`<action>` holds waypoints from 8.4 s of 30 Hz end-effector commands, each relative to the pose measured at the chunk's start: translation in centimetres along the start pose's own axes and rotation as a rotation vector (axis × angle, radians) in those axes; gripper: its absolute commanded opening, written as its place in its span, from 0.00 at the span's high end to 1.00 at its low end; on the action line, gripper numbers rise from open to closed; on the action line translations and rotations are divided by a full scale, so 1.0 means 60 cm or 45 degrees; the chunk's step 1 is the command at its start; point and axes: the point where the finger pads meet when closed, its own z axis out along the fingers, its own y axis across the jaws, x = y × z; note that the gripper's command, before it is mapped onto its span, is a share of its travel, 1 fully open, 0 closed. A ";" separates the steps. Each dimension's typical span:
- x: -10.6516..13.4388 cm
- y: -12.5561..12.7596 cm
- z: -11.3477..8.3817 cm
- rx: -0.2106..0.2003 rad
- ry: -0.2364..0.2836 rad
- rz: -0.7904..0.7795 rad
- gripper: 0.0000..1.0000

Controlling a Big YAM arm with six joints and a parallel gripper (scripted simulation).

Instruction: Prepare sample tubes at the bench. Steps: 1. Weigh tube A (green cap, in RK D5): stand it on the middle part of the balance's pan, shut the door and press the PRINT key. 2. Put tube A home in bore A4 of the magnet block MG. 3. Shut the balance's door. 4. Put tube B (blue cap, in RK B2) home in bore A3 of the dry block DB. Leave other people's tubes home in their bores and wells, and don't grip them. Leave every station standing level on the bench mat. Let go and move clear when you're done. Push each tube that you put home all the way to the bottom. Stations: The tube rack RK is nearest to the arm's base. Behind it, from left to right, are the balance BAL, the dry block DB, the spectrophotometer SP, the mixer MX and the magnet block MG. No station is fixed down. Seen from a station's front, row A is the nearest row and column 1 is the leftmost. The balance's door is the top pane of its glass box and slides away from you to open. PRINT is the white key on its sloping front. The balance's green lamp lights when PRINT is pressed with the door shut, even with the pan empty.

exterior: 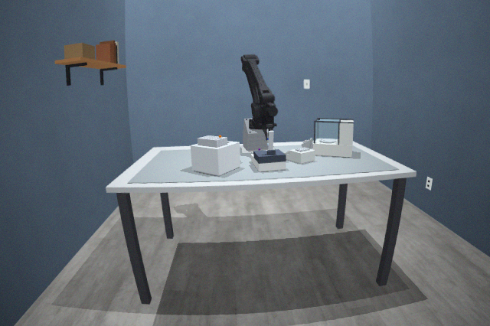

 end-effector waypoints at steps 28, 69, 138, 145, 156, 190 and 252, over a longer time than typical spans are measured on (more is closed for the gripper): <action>-0.039 0.004 -0.085 -0.014 -0.066 0.004 0.91; -0.023 0.001 -0.072 -0.008 -0.035 0.002 0.91; -0.236 0.284 -0.067 -0.012 -0.024 -0.616 0.91; -0.236 0.283 -0.067 -0.012 -0.024 -0.616 0.91; -0.236 0.273 -0.068 -0.011 -0.031 -0.613 0.91; -0.236 0.282 -0.067 -0.012 -0.024 -0.616 0.91; -0.233 0.283 -0.024 -0.011 -0.022 -0.617 0.91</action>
